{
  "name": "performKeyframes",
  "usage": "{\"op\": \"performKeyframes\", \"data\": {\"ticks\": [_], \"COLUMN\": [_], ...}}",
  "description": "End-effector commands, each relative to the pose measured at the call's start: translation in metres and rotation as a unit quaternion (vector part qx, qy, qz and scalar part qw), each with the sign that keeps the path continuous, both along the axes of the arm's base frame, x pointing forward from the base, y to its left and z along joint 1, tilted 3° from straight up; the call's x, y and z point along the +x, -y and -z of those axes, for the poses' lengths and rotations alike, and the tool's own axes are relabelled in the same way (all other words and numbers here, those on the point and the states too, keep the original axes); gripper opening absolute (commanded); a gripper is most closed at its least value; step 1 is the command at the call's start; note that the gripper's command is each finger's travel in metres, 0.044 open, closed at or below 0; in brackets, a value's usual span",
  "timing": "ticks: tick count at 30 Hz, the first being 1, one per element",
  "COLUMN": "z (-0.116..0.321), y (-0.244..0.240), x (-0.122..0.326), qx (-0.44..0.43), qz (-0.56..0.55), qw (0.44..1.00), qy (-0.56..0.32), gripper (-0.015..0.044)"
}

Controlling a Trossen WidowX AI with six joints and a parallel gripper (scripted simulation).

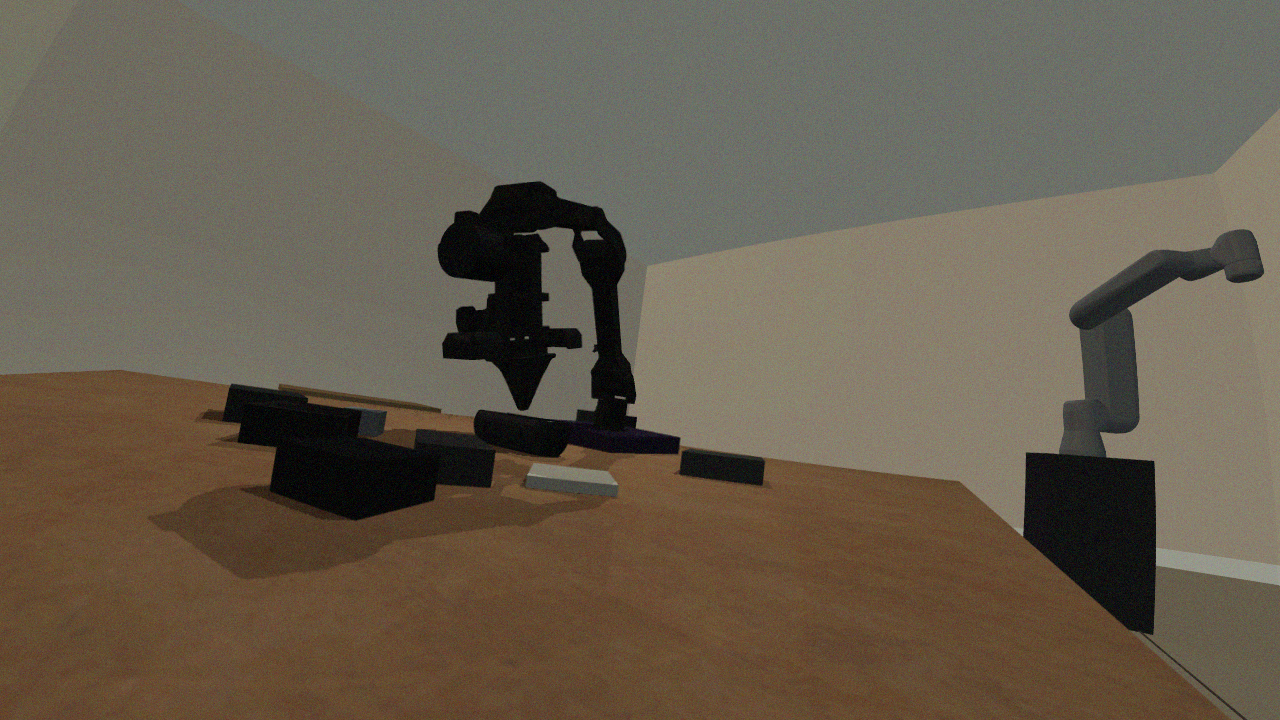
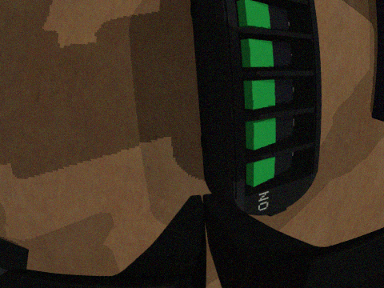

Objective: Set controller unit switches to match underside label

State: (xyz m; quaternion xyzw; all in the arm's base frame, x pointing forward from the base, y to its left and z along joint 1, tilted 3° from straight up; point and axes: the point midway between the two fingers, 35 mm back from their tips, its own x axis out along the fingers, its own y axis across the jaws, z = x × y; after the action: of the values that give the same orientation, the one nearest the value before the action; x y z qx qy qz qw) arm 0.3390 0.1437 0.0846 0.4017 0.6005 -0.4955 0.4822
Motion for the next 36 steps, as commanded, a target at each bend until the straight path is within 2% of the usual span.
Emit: {"op": "performKeyframes", "data": {"ticks": [1, 12, 16, 36], "z": [-0.002, -0.028, -0.029, 0.001], "y": [0.0, 0.002, 0.003, 0.0], "x": [-0.003, -0.06, -0.063, -0.06], "qx": [-0.004, -0.052, -0.054, -0.055], "qz": [-0.001, 0.001, 0.001, 0.001], "qw": [1.0, 0.988, 0.986, 0.986], "qy": [0.008, 0.147, 0.156, 0.155], "gripper": [0.0053, 0.0341, 0.044, 0.044]}}
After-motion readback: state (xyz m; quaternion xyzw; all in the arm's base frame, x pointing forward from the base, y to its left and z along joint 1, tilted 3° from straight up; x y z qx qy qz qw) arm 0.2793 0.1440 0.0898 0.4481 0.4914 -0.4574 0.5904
